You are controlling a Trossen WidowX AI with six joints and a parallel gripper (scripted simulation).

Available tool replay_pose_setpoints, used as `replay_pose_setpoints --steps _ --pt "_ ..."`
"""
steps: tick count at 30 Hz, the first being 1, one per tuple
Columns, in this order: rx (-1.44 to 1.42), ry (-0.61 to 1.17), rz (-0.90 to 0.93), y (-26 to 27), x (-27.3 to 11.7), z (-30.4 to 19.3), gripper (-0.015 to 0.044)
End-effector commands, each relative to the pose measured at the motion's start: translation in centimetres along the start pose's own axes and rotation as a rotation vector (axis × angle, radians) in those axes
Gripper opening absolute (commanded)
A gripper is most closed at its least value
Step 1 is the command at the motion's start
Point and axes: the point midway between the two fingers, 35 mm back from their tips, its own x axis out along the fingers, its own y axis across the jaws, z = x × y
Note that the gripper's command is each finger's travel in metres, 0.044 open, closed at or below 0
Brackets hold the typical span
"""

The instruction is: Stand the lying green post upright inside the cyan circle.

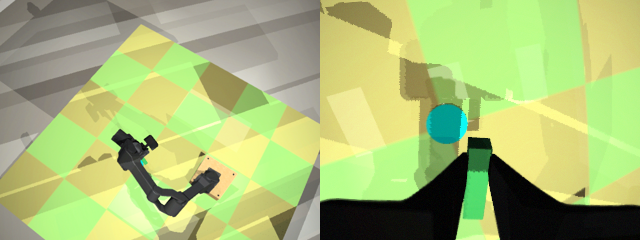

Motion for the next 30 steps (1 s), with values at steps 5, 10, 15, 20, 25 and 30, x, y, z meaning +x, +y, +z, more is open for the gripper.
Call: replay_pose_setpoints --steps 5,10,15,20,25,30 --pt "-0.008 -0.030 -0.039 -0.2 0.5 -0.2 0.0023" --pt "-0.015 -0.053 -0.062 -0.3 0.8 -0.2 0.0023" --pt "-0.021 -0.077 -0.083 -0.4 1.1 -0.2 0.0023" --pt "-0.027 -0.102 -0.103 -0.5 1.3 -0.2 0.0023" --pt "-0.032 -0.128 -0.122 -0.5 1.5 -0.1 0.0023" --pt "-0.037 -0.155 -0.140 -0.6 1.7 -0.1 0.0023"
